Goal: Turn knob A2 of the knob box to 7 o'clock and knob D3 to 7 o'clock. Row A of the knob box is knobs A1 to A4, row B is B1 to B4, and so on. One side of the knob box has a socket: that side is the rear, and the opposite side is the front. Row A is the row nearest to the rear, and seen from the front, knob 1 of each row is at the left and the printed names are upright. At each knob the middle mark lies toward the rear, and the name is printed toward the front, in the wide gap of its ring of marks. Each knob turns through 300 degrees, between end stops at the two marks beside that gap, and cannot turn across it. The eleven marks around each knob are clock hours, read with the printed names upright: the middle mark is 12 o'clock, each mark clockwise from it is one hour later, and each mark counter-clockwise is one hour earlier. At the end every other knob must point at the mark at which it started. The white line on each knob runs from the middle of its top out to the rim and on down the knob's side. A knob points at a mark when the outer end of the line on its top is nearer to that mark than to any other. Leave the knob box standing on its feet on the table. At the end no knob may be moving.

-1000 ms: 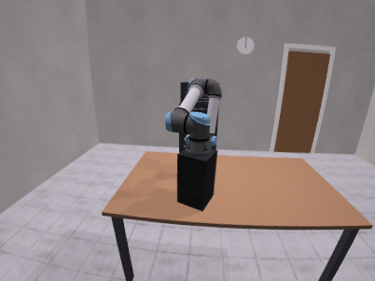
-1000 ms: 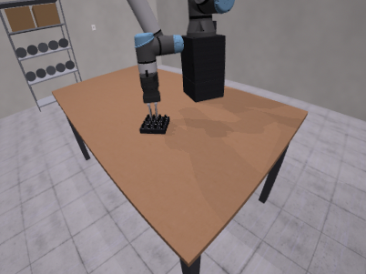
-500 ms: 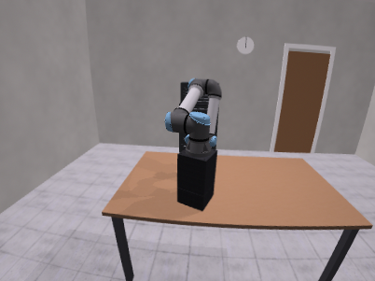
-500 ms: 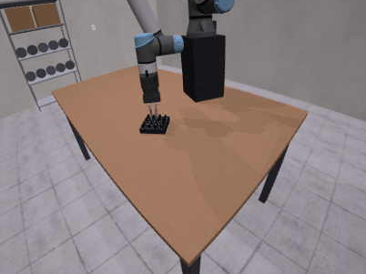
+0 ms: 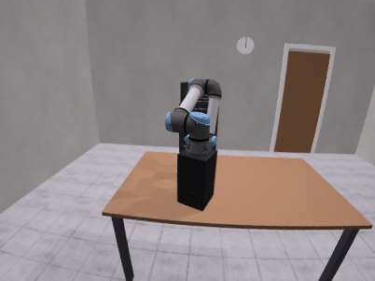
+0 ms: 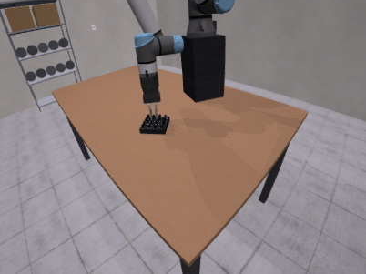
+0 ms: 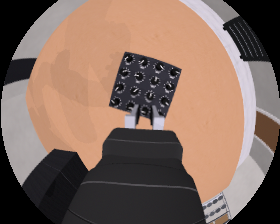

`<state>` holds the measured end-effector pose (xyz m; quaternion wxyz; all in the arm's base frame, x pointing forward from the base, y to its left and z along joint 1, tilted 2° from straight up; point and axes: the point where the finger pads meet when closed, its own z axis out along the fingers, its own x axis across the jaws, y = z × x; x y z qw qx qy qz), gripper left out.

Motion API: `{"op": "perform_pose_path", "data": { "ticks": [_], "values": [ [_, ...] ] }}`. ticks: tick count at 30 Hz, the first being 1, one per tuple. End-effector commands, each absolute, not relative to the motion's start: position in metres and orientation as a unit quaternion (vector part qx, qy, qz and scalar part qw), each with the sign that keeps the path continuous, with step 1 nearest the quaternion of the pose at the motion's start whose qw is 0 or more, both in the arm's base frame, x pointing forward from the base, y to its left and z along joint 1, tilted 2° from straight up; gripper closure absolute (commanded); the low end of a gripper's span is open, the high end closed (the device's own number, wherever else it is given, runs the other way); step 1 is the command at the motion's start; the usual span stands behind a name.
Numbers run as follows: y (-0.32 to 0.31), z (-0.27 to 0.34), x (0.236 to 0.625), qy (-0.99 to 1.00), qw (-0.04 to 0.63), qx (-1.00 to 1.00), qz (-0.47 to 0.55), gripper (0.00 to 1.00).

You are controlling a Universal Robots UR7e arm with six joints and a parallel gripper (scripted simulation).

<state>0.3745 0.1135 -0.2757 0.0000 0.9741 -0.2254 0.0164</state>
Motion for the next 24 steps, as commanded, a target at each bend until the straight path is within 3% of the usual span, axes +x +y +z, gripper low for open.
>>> {"op": "perform_pose_path", "data": {
  "ticks": [1, 4, 5, 24],
  "values": [
    [0.1135, -0.2753, 0.3749, -0.225, 0.0, 0.974, 0.017, 0.54],
    [0.1135, -0.2753, 0.3749, -0.225, 0.0, 0.974, 0.017, 0.54],
    [0.1135, -0.2753, 0.3749, -0.225, 0.0, 0.974, 0.017, 0.7],
    [0.1135, -0.2753, 0.3749, -0.225, 0.0, 0.974, 0.017, 0.7]
  ]
}}
